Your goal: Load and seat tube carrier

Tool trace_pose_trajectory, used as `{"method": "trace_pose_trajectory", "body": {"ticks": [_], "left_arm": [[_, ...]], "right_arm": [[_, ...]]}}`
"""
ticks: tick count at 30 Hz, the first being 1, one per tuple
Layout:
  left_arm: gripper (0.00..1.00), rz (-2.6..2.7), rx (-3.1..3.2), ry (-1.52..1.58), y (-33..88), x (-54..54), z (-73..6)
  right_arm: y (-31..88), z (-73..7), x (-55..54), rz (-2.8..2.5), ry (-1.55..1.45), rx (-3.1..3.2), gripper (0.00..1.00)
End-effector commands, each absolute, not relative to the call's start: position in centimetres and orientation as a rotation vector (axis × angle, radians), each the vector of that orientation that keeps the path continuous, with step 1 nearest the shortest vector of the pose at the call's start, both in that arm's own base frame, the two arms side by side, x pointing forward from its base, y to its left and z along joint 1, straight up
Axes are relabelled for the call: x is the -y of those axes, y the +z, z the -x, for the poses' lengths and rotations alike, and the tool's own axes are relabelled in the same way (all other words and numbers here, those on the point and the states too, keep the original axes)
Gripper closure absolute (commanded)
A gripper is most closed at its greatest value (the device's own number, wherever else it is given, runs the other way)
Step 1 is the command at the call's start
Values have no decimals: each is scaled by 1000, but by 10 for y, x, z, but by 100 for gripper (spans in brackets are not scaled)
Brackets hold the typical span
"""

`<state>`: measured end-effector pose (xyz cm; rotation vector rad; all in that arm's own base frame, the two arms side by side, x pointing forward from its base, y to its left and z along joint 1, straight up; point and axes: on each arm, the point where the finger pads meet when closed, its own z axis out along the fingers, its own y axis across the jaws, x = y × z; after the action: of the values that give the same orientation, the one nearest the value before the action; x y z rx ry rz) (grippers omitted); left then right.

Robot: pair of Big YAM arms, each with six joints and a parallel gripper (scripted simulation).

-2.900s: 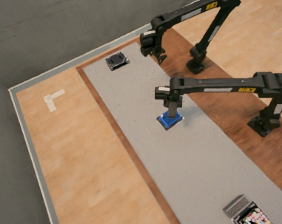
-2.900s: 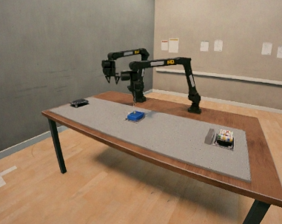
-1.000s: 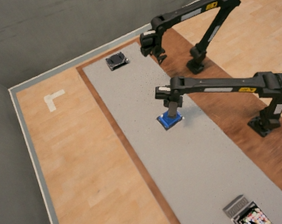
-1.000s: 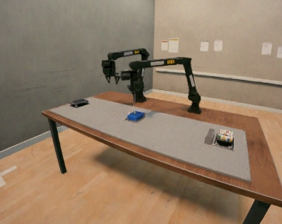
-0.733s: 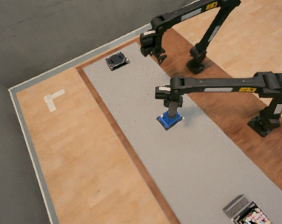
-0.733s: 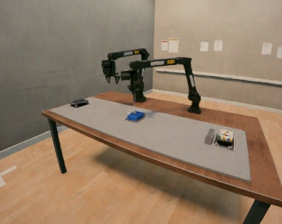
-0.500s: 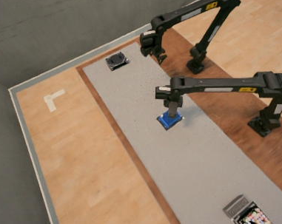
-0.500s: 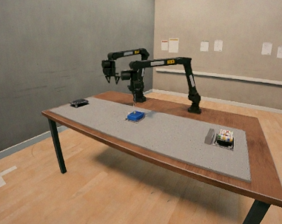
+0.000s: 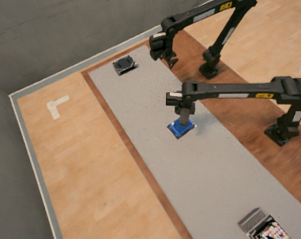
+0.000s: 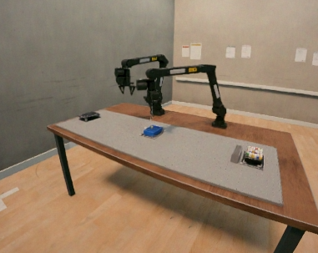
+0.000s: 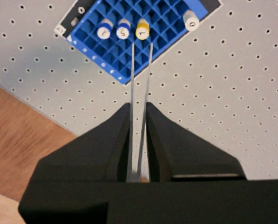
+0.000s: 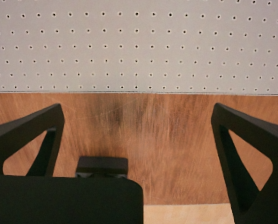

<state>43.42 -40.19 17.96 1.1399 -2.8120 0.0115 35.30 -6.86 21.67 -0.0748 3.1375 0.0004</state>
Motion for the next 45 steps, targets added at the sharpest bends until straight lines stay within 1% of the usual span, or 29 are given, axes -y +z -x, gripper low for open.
{"method": "trace_pose_trajectory", "body": {"ticks": [1,45], "left_arm": [[89,-1156,2835,109,213,403,-451],[89,-1152,2815,43,192,393,-439]], "right_arm": [[229,-361,70,54,-11,-3106,0],[229,-361,70,54,-11,-3106,0]]}}
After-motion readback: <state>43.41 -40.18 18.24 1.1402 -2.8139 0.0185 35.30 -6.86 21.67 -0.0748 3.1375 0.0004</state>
